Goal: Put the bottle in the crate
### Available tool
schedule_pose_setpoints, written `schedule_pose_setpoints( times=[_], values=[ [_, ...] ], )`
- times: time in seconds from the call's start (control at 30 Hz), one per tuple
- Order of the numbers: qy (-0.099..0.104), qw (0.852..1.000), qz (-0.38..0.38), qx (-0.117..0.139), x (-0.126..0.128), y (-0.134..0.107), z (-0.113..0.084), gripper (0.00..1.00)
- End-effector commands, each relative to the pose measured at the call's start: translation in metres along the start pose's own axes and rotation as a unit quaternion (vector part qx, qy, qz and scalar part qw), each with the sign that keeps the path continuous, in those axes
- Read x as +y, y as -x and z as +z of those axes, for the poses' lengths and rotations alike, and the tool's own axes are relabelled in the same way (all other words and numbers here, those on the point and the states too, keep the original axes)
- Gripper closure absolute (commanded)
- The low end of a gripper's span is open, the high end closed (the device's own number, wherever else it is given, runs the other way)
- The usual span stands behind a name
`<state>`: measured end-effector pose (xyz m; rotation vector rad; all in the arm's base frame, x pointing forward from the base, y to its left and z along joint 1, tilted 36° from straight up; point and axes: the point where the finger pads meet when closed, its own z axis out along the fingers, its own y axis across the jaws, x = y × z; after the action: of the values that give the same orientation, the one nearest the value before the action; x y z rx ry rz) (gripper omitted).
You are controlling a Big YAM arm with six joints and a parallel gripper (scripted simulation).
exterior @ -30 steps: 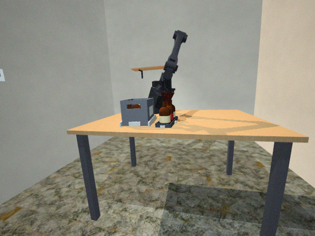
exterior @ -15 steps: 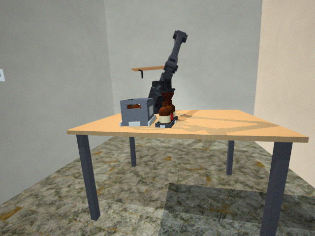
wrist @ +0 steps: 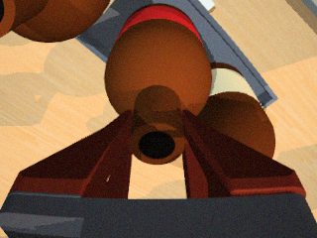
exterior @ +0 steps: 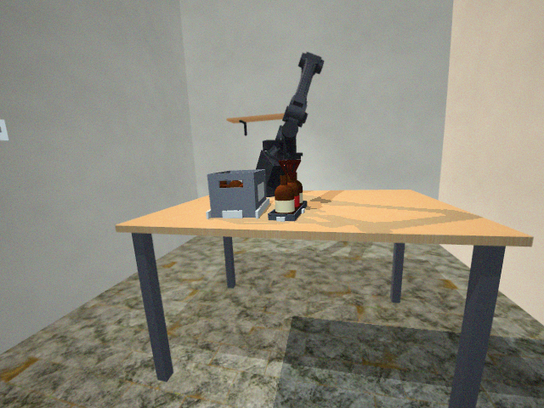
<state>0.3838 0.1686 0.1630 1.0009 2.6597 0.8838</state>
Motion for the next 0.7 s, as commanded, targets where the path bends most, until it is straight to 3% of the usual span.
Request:
schedule_pose_setpoints(
  times=[0.0, 0.67],
  values=[
    [0.023, 1.000, -0.008, -0.016, 0.020, 0.010, -0.025, 1.00],
    [0.024, 1.000, -0.009, -0.017, 0.020, 0.012, -0.047, 1.00]
  ],
)
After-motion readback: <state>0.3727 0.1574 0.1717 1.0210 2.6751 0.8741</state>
